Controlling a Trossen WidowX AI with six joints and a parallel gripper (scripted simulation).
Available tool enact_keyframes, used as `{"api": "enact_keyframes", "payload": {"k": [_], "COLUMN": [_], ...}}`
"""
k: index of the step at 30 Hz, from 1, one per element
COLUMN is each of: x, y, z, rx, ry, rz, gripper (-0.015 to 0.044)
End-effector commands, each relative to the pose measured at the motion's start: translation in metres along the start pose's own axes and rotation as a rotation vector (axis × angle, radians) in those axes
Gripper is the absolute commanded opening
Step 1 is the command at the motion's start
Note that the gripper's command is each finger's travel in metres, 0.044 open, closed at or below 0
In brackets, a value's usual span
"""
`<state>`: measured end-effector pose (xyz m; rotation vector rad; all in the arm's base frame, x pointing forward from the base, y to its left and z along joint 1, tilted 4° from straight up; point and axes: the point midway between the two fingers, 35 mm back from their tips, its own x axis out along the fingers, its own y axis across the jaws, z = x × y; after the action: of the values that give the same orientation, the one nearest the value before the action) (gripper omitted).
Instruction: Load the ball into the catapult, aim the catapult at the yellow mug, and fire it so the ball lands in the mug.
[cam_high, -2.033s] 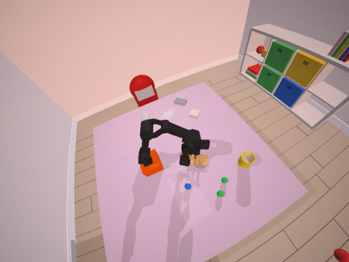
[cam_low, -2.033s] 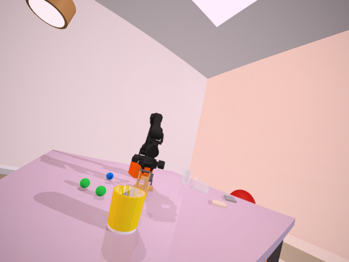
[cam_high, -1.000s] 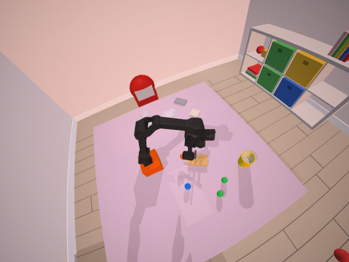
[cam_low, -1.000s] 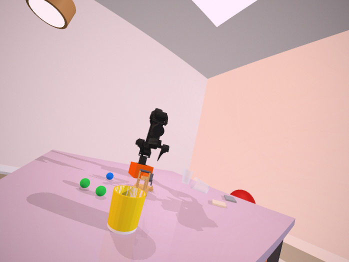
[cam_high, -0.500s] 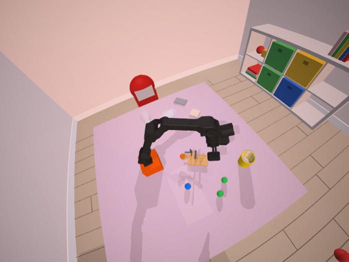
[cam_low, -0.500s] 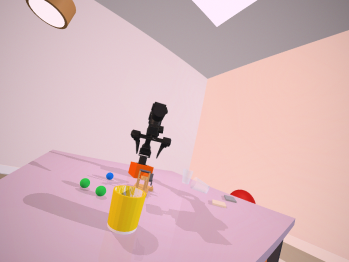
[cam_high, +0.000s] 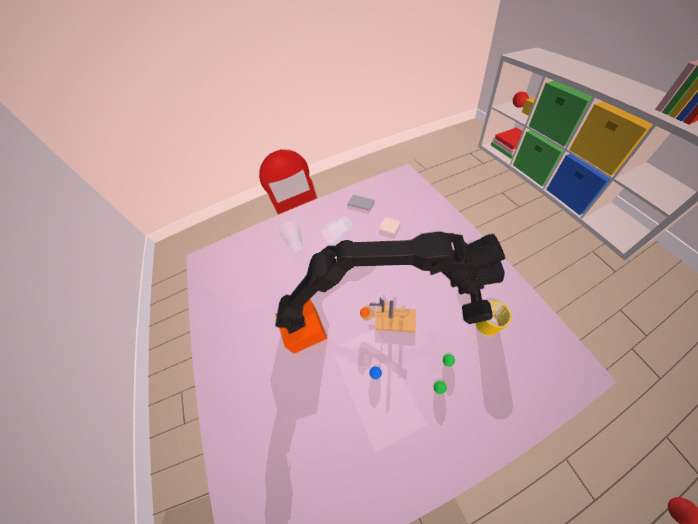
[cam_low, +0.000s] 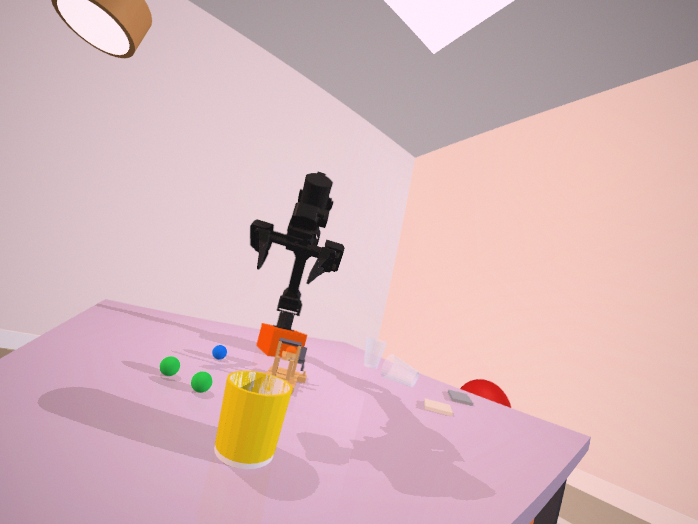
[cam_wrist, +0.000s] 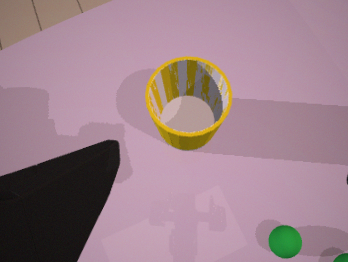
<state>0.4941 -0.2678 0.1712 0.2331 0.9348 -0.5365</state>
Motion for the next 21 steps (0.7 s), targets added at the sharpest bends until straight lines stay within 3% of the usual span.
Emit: {"api": "enact_keyframes", "payload": {"k": [1, 19, 21], "x": [0.0013, -0.0014, -0.0014], "y": [-0.0101, -0.0056, -0.0056], "z": [0.0259, 0.0235, 0.0235], "rx": [0.003, -0.004, -0.004], "ry": [-0.086, -0.089, -0.089], "rz": [-0.023, -0.018, -0.018], "gripper": [0.044, 0.044, 0.0387]}}
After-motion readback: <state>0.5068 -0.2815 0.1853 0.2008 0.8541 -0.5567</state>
